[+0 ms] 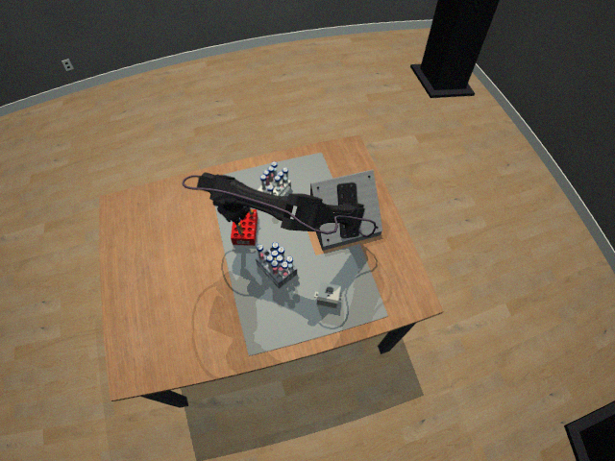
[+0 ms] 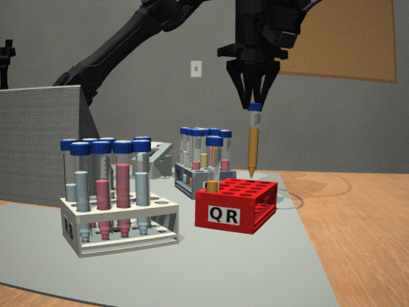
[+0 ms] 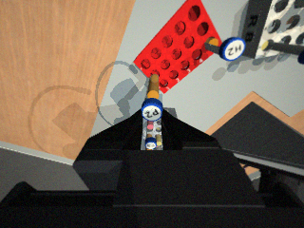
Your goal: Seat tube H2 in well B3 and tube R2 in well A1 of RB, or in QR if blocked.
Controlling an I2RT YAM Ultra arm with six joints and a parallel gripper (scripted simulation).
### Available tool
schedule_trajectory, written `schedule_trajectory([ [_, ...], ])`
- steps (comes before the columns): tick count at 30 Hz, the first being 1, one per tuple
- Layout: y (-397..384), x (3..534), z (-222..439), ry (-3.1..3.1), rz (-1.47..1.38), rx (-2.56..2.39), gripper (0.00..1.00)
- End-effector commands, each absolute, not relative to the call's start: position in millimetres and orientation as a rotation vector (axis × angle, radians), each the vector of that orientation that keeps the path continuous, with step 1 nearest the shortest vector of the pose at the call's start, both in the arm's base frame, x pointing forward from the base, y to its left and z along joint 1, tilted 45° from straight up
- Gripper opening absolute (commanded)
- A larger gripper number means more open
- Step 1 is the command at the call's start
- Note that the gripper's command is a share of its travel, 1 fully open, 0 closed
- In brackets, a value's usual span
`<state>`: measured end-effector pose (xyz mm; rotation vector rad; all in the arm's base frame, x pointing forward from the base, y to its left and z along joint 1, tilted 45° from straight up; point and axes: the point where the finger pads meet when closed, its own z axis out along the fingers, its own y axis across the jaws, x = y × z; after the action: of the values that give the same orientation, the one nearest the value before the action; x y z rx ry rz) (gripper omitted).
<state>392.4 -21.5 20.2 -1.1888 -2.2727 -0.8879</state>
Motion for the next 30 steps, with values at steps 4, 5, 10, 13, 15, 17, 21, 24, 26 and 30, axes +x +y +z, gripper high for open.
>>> schedule_trajectory([
  [4, -40.3, 390.6, 22.6, -2.264, -0.876, -1.214, 0.0],
  [5, -41.2, 390.4, 23.2, -2.264, -0.876, -1.214, 0.0],
  [10, -44.0, 393.0, 37.3, -2.297, -0.887, -1.214, 0.0],
  [13, -44.5, 392.7, 33.9, -2.278, -0.881, -1.214, 0.0],
  [15, -45.1, 392.1, 30.3, -2.264, -0.876, -1.214, 0.0],
  [17, -45.9, 391.6, 42.6, -2.291, -0.885, -1.214, 0.0],
  [21, -41.9, 378.3, 38.5, -2.263, -0.876, -1.213, 0.0],
  [24, -42.8, 377.1, 37.6, -2.283, -0.882, -1.213, 0.0],
  [26, -42.8, 377.1, 37.6, -2.283, -0.882, -1.213, 0.0],
  [30, -42.1, 370.7, 38.8, -2.283, -0.882, -1.213, 0.0],
])
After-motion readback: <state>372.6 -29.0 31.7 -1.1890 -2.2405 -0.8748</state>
